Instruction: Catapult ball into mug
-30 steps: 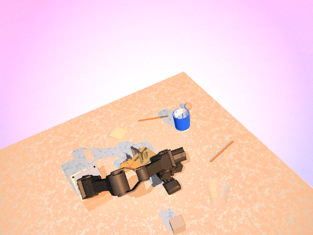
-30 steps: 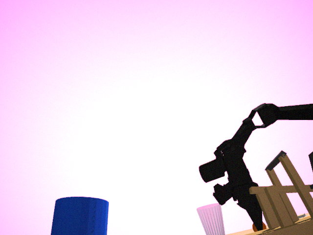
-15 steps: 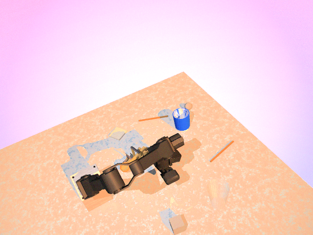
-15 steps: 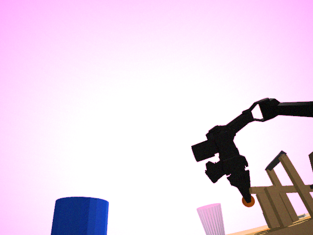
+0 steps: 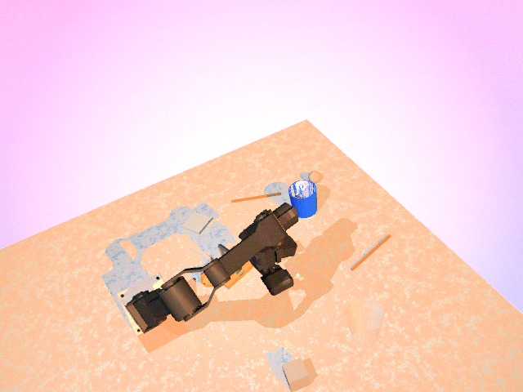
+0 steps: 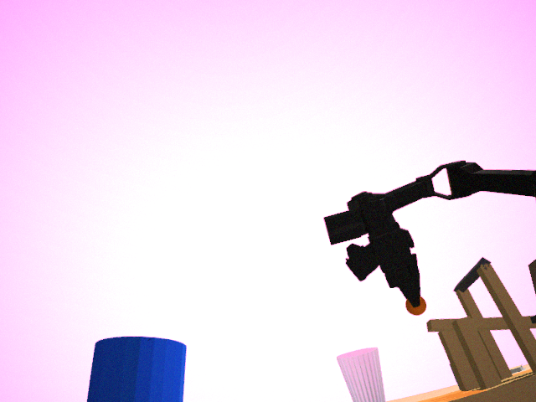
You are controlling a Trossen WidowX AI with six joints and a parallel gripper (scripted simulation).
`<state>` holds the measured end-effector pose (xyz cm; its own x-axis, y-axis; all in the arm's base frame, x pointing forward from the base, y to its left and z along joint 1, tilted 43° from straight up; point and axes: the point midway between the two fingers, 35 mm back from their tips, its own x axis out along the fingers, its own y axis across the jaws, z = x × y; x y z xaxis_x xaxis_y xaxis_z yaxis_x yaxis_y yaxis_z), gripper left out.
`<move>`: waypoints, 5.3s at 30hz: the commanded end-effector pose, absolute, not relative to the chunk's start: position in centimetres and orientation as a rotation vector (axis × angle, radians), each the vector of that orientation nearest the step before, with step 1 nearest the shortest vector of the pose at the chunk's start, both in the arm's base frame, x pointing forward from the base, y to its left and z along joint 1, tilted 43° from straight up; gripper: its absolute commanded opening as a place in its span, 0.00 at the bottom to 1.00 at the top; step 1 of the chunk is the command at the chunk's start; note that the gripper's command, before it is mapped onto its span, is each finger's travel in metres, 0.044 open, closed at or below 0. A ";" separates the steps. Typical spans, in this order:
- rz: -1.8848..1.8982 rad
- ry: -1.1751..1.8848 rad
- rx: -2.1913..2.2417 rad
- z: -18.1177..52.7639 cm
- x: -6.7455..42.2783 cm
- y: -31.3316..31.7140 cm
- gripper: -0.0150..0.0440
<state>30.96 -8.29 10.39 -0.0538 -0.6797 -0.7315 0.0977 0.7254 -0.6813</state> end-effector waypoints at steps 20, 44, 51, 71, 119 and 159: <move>-0.568 1.879 -0.648 -2.8 22.5 1.9 0.25; -0.588 1.938 -0.694 -5.8 20.0 1.4 0.25; -0.589 1.938 -0.694 -6.5 19.9 0.8 0.25; -0.583 1.934 -0.685 -2.2 20.9 5.2 0.88; -0.250 1.016 -0.694 5.0 53.7 17.8 1.00; -0.250 1.016 -0.694 5.0 53.7 17.8 0.25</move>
